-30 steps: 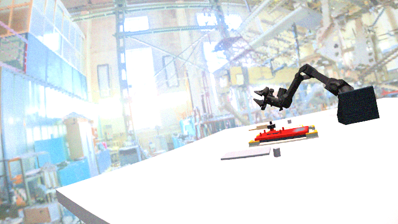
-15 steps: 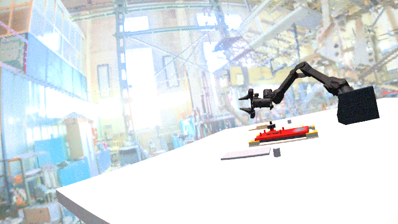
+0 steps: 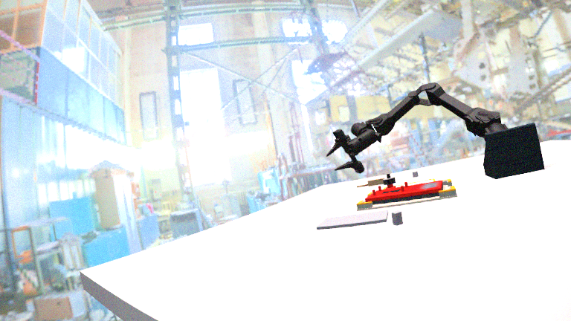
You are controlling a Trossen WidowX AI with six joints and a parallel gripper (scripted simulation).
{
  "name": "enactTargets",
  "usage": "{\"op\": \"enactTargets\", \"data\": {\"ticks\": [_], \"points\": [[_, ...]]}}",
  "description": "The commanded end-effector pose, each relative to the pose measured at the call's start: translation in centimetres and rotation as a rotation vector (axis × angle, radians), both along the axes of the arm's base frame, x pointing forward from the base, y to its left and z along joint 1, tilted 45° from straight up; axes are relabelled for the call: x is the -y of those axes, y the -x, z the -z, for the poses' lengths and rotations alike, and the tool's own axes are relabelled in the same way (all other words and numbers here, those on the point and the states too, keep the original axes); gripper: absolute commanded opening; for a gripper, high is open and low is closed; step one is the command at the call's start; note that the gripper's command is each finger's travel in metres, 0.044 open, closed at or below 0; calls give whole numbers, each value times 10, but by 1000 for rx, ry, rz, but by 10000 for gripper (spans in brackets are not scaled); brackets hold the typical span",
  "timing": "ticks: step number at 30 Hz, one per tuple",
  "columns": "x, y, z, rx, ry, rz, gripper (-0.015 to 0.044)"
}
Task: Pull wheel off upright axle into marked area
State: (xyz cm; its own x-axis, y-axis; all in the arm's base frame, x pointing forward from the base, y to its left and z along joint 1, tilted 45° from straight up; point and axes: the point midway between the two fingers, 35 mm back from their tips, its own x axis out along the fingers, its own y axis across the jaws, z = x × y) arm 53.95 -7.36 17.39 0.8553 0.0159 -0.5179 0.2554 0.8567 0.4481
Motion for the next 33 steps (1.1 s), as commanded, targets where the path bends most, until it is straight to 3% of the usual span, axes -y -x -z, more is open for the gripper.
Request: {"op": "enactTargets", "data": {"ticks": [1, 11, 19, 22, 33], "points": [[-26, 21, 42, -215, 62, 24, 300], [-67, 108, 104, -731, 379, 59, 300], [-78, 185, 94, -1082, 869, 2, 300], [-79, 195, 86, -1126, 970, -18, 300], [-78, 192, 85, -1126, 970, -18, 300]]}}
